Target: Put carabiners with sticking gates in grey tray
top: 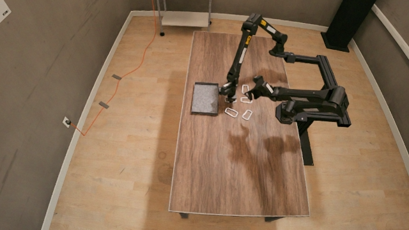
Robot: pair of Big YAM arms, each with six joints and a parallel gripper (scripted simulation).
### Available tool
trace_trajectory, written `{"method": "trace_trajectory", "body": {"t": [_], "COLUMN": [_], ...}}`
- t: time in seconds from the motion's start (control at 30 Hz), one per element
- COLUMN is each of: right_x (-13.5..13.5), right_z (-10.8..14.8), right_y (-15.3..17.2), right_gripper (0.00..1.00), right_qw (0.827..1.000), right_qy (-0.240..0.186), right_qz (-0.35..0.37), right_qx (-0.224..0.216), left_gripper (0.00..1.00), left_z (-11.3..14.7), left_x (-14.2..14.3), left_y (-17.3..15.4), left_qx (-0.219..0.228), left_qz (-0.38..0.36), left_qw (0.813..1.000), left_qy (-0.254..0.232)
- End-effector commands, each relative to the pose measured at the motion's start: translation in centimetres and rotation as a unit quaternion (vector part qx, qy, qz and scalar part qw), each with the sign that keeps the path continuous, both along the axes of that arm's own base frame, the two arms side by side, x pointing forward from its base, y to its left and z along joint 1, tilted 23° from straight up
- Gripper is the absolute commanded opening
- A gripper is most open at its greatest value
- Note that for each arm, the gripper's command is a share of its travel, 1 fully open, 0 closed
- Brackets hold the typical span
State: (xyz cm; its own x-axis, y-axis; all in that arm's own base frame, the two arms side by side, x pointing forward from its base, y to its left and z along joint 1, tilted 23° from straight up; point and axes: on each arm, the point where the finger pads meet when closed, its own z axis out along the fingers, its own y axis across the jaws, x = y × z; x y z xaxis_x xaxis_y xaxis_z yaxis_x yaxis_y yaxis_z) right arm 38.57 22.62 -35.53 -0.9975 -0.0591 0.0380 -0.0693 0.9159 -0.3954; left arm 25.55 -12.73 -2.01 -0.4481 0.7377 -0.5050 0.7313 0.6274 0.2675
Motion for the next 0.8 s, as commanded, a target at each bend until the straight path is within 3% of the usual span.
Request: {"method": "trace_trajectory", "body": {"t": [0.0, 0.43, 0.53, 0.63, 0.77], "right_x": [2.3, 2.1, 1.1, 1.1, 2.1], "right_z": [0.8, 1.3, 0.5, 0.5, 1.5], "right_y": [0.6, 1.5, 0.8, 0.8, 1.5], "right_gripper": [0.46, 0.46, 0.46, 0.8, 0.83], "right_qw": [1.0, 1.0, 1.0, 1.0, 0.999], "right_qy": [-0.021, -0.026, -0.013, -0.013, -0.027], "right_qz": [-0.007, -0.001, -0.001, -0.001, -0.002], "right_qx": [0.014, 0.018, 0.009, 0.009, 0.019], "left_gripper": [1.0, 1.0, 1.0, 1.0, 1.0], "left_z": [0.3, 0.3, 0.3, 0.3, 0.3], "left_x": [0.3, 0.3, 0.3, 0.3, 0.3], "left_y": [-0.3, -0.3, -0.3, -0.3, -0.3], "left_qx": [-0.004, -0.004, -0.004, -0.004, -0.004], "left_qz": [0.001, 0.001, 0.001, 0.001, 0.001], "left_qw": [1.0, 1.0, 1.0, 1.0, 1.0], "left_qy": [-0.005, -0.005, -0.005, -0.005, -0.005]}}
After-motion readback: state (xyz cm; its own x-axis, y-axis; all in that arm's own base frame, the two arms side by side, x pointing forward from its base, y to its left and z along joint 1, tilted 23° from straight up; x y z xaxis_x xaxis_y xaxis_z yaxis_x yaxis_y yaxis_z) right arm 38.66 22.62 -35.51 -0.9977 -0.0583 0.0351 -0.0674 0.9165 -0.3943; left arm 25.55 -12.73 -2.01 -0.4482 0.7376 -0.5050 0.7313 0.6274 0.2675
